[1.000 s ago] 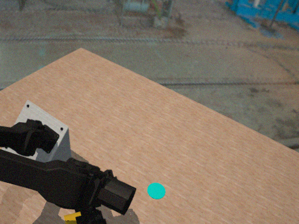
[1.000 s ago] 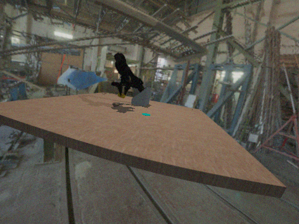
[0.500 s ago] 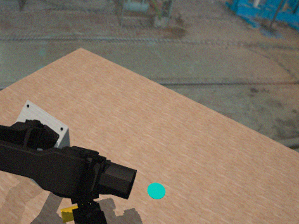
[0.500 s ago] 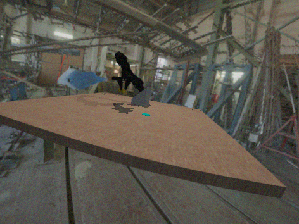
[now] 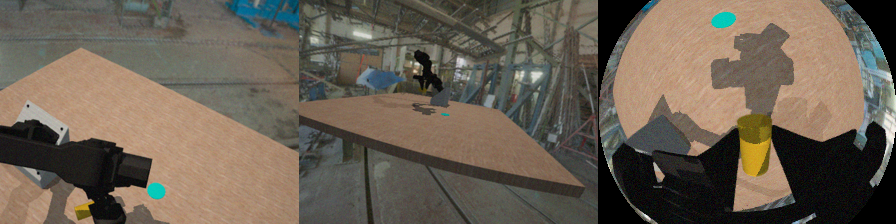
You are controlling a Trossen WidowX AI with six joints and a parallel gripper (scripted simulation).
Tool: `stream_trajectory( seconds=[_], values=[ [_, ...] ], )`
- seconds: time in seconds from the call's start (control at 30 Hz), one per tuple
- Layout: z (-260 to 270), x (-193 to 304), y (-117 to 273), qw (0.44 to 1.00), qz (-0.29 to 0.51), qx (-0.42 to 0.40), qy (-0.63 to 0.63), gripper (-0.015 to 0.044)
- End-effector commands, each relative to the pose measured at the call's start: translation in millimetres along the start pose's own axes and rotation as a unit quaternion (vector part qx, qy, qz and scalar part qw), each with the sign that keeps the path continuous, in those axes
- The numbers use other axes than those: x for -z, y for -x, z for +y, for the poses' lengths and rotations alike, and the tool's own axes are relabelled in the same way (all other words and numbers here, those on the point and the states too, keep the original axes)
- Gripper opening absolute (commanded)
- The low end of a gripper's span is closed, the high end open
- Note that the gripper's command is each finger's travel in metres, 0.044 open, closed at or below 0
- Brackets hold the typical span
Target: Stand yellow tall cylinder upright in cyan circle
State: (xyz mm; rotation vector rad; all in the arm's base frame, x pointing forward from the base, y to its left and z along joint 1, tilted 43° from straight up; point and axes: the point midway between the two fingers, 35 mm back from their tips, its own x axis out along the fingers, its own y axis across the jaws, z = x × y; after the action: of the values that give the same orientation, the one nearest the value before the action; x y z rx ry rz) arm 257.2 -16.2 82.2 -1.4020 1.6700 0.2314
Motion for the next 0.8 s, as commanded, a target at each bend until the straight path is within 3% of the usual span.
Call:
stream_trajectory(
  seconds=[0.0, 0.77],
  values=[
    [-1.5, -11.5, 2.5, 1.0, -0.003, 0.0, 0.009, 0.0105],
    [-3.9, -76.9, 13.8, 0.999, -0.009, -0.001, 0.044, 0.0105]
  ],
)
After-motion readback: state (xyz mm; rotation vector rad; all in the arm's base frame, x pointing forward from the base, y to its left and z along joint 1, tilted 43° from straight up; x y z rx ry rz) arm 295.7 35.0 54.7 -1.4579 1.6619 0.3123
